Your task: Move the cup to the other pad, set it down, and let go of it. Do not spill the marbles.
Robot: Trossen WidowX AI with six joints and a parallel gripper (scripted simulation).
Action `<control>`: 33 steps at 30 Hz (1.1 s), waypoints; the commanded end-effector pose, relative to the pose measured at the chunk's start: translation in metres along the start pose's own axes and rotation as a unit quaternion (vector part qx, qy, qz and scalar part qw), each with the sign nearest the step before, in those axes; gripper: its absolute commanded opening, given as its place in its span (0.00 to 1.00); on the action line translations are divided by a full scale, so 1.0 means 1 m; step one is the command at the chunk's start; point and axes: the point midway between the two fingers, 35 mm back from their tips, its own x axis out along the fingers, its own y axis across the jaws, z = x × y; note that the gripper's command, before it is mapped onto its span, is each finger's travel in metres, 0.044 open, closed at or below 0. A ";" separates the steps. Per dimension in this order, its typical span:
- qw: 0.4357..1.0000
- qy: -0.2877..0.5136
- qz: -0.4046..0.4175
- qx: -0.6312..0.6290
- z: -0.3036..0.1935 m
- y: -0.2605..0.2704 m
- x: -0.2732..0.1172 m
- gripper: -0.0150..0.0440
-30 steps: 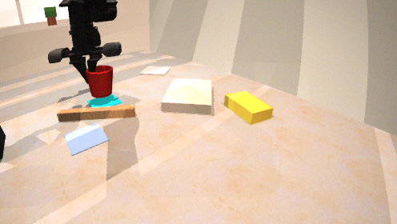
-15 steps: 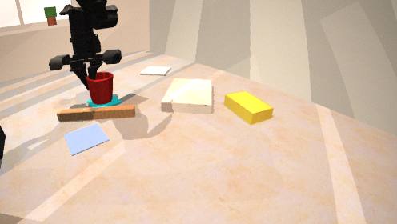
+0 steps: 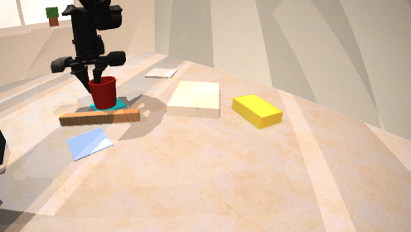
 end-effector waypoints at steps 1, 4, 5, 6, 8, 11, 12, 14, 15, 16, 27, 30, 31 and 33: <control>1.000 0.000 0.000 0.001 0.000 0.000 -0.001 0.47; 1.000 0.000 0.000 0.001 0.000 0.000 -0.001 0.47; 1.000 0.000 0.000 0.001 0.000 0.000 -0.001 0.47; 1.000 0.000 0.000 0.001 0.000 0.000 -0.001 0.47; 1.000 0.000 0.000 0.001 0.000 -0.001 -0.002 0.47; 1.000 -0.001 0.000 0.000 0.000 -0.001 -0.006 0.47; 1.000 -0.001 0.000 0.000 0.001 -0.001 -0.008 0.47; 1.000 -0.001 0.000 0.000 0.001 -0.001 -0.012 0.47; 1.000 -0.001 0.000 0.000 0.001 -0.001 -0.013 0.47; 1.000 -0.001 0.000 -0.001 0.001 -0.001 -0.015 0.47; 1.000 -0.001 -0.001 -0.002 0.001 0.001 -0.035 0.47; 1.000 -0.001 -0.001 -0.003 0.000 0.002 -0.040 0.47; 1.000 -0.001 -0.001 -0.003 0.000 0.003 -0.042 0.47; 1.000 -0.001 -0.001 -0.003 0.000 0.003 -0.045 0.47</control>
